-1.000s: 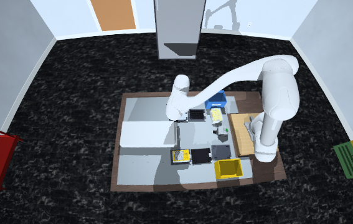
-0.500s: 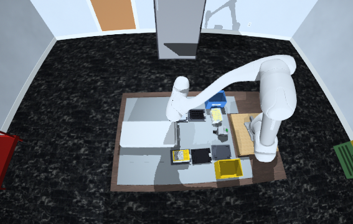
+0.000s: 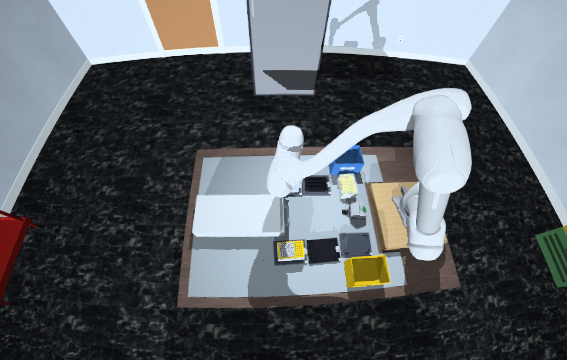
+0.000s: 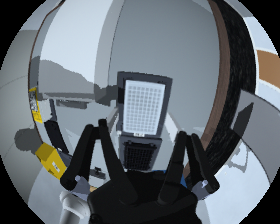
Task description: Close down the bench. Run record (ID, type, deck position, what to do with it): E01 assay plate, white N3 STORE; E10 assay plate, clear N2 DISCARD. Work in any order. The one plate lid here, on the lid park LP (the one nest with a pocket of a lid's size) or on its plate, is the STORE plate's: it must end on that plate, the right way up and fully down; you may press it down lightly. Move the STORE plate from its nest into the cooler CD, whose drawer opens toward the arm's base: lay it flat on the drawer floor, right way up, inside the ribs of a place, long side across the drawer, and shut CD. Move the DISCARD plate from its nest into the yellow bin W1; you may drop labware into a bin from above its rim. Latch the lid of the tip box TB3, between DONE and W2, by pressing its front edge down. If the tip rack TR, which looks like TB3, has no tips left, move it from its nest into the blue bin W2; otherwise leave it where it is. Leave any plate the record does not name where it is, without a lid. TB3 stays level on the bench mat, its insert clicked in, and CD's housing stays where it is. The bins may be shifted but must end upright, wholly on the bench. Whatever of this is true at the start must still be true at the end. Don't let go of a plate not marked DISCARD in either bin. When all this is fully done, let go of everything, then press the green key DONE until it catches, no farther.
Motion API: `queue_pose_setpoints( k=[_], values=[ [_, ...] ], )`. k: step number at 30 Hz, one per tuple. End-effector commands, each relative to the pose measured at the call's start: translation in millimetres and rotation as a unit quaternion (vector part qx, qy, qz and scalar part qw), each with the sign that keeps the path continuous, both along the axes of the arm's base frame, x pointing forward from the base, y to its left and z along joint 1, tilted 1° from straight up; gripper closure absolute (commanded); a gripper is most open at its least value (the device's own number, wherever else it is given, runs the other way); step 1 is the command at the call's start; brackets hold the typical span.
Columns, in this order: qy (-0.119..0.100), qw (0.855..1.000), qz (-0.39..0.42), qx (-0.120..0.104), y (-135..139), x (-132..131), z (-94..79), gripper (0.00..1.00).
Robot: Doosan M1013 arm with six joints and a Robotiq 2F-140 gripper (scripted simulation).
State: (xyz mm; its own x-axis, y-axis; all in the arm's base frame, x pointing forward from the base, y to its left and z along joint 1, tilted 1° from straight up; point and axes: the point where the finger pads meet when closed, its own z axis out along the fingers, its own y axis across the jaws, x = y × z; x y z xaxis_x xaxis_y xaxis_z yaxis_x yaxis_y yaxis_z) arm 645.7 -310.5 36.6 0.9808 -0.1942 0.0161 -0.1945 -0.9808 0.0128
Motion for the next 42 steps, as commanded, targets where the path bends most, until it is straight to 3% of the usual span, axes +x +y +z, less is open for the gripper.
queue_pose_setpoints(
  k=[1,34,42],
  values=[
    [0.0,1.0,0.0,0.0,0,0,-3.3,0.34],
    [0.0,1.0,0.0,0.0,-1,1,-36.7,0.34],
    [0.0,1.0,0.0,0.0,-1,1,-36.7,0.34]
  ],
)
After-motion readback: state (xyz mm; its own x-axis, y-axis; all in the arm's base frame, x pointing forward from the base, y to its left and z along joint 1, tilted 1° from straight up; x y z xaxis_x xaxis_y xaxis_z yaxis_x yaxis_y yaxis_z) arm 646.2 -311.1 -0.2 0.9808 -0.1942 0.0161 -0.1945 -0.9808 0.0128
